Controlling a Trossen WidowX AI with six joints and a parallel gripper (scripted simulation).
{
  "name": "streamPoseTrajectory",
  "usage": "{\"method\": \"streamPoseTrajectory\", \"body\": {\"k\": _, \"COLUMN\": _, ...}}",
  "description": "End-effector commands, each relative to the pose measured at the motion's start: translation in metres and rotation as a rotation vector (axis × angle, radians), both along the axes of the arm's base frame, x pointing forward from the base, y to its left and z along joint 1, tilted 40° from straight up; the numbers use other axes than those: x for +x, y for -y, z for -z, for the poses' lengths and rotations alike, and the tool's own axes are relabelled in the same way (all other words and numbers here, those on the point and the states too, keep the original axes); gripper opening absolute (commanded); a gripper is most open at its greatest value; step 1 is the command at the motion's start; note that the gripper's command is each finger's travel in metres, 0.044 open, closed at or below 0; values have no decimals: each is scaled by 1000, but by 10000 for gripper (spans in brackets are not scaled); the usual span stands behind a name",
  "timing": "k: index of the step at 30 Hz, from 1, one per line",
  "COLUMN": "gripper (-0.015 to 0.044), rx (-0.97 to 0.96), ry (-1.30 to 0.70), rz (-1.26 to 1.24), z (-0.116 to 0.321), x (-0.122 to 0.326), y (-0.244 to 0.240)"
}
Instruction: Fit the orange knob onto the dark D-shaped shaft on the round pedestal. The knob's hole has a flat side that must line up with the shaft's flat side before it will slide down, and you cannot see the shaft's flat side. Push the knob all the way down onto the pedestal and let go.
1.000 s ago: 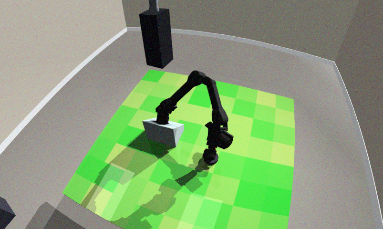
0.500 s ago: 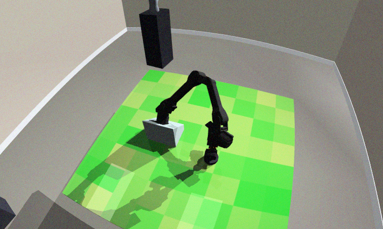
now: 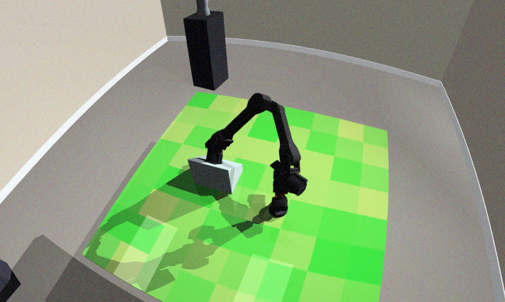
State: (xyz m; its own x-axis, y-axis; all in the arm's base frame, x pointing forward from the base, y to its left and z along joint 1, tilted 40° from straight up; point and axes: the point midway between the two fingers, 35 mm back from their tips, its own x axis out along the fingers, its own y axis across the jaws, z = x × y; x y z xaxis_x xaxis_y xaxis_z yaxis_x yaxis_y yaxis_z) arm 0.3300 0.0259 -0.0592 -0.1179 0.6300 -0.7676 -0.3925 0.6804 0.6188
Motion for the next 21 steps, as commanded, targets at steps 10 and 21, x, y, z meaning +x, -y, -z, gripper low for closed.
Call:
{"method": "streamPoseTrajectory", "body": {"k": 10, "gripper": 0, "rx": 4, "ry": 6, "rz": -4, "z": -3, "x": 2, "y": 1}}
{"method": "streamPoseTrajectory", "body": {"k": 21, "gripper": 0, "rx": 28, "ry": 138, "rz": -165, "z": -1, "x": 1, "y": 1}}
